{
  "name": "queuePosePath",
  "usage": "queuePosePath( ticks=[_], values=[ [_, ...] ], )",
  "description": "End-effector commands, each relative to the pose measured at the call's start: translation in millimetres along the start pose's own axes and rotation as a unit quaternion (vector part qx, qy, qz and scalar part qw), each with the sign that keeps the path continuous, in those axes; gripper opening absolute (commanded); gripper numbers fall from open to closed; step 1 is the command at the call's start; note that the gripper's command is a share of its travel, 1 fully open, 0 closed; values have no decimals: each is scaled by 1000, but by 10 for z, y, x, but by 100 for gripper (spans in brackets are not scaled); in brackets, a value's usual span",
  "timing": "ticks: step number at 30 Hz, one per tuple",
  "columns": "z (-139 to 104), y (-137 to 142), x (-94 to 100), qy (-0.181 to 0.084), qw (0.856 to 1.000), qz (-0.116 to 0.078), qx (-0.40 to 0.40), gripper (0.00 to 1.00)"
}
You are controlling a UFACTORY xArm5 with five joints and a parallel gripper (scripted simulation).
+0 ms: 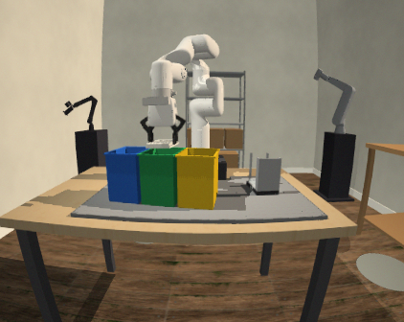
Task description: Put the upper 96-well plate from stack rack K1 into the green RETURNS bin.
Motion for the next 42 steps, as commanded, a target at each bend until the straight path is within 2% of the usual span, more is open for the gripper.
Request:
queuePosePath(
  ticks=[1, 41, 42],
  values=[
    [9, 1, 7, 2, 1000, 0, 0, 0],
    [9, 2, -50, 2, 1000, 0, 0, 0],
    [9, 2, -56, 2, 1000, 0, 0, 100]
  ],
)
Point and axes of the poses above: the point where the finger pads meet when closed, its own x axis back along the fingers, its own y axis across the jaws, z = x × y, the point moved 9 cm from there along x, back along the fingers, and after that the axes turned 4 degrees about -x, right-handed, at the moved point
